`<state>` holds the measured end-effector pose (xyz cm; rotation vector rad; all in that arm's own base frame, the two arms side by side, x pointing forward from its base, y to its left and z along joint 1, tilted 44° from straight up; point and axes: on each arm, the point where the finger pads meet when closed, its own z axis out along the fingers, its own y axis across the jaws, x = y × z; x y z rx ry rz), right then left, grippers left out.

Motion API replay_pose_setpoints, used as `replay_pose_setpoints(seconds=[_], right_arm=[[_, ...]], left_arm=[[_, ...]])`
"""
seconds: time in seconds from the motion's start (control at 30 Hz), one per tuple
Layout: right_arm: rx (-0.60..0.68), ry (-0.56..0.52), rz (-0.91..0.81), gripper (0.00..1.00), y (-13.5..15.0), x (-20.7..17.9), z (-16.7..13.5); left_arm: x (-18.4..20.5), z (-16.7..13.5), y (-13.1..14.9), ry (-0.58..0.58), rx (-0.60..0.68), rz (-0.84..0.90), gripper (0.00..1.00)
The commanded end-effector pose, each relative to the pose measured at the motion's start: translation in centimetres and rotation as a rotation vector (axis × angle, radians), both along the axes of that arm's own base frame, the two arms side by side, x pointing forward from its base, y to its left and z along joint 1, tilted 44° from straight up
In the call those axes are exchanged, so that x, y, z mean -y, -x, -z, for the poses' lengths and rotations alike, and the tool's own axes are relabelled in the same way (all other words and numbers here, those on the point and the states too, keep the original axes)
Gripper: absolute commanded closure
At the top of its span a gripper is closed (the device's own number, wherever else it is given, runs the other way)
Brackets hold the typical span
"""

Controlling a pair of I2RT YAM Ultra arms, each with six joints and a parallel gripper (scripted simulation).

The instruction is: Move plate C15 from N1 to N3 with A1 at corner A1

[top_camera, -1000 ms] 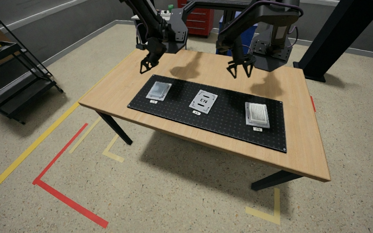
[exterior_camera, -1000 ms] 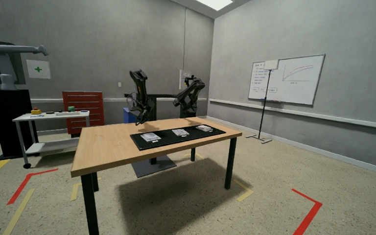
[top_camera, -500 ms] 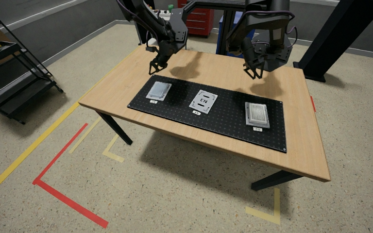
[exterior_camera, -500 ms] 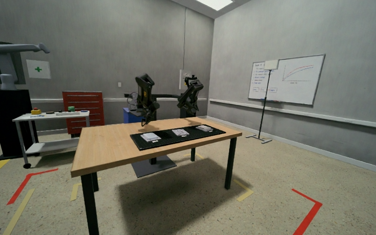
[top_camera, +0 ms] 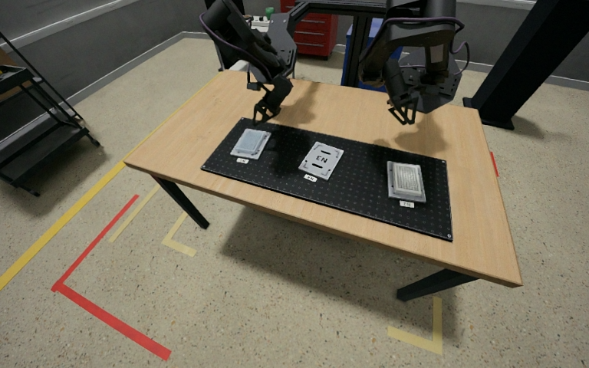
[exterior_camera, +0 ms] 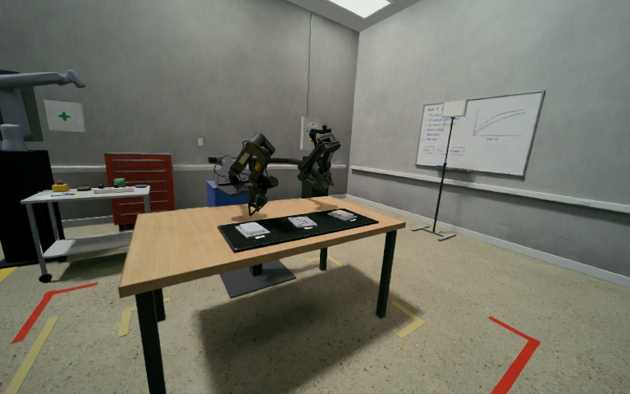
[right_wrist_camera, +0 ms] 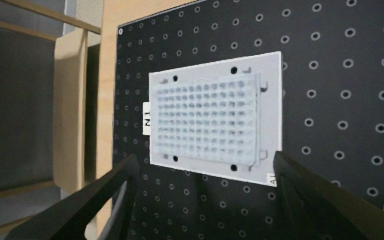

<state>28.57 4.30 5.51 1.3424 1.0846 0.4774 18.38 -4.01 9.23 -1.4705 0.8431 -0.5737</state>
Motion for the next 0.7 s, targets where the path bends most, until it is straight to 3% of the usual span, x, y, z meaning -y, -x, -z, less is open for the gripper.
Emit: replay_pose_setpoints(seconds=[0.0, 0.17, 0.3, 0.43, 0.5, 0.67], right_arm=[[0.019, 0.006, 0.010, 0.00, -0.3, -0.6, -0.1], [0.019, 0.006, 0.010, 0.00, -0.3, -0.6, -0.1], [0.019, 0.006, 0.010, 0.00, -0.3, -0.6, -0.1], [0.024, 0.007, 0.014, 0.00, -0.3, -0.6, -0.3], [0.024, 0.007, 0.014, 0.00, -0.3, -0.6, -0.3], [-0.006, 0.032, -0.011, 0.00, -0.8, -1.2, -0.3]], left_arm=[[-0.3, -0.1, 0.3, -0.060, -0.023, 0.024, 0.00], [-0.3, 0.2, 0.4, -0.032, -0.015, 0.017, 0.00], [1.4, 1.9, 0.3, 0.272, 0.095, -0.063, 0.00], [3.6, 2.4, 0.0, 0.451, 0.141, -0.106, 0.00], [3.6, 2.4, 0.0, 0.451, 0.141, -0.106, 0.00], [6.1, 1.6, -1.1, 0.713, 0.264, -0.150, 0.00]])
